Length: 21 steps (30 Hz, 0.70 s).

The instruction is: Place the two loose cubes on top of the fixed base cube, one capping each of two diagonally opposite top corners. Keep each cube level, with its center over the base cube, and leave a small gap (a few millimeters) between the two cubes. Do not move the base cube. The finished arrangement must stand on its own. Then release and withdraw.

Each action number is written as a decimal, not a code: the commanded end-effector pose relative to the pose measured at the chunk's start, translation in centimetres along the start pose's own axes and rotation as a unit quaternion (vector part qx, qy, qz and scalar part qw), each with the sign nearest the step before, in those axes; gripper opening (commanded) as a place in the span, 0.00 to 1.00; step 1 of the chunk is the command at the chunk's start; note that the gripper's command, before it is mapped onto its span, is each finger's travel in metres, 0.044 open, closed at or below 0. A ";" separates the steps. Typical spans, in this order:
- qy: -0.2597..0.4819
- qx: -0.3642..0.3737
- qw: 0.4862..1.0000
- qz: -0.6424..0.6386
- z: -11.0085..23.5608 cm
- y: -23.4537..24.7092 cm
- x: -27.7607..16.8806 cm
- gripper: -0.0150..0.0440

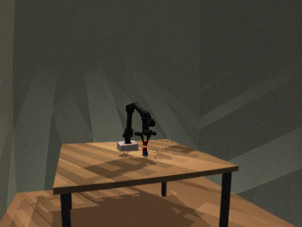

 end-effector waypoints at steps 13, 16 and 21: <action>-0.011 -0.004 0.999 0.035 -2.9 0.4 0.1 0.43; -0.011 -0.004 0.999 0.035 -3.0 0.4 0.1 0.43; -0.011 -0.004 0.999 0.035 -3.0 0.4 0.1 0.43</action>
Point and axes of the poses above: the point midway between the two fingers, 35 mm back from their tips, its own z axis back along the fingers, its own y axis across the jaws, x = y × z, the point moved 1 cm from there along z, back along the fingers, and after that the axes turned 6 degrees about -z, right-handed, at the moved point
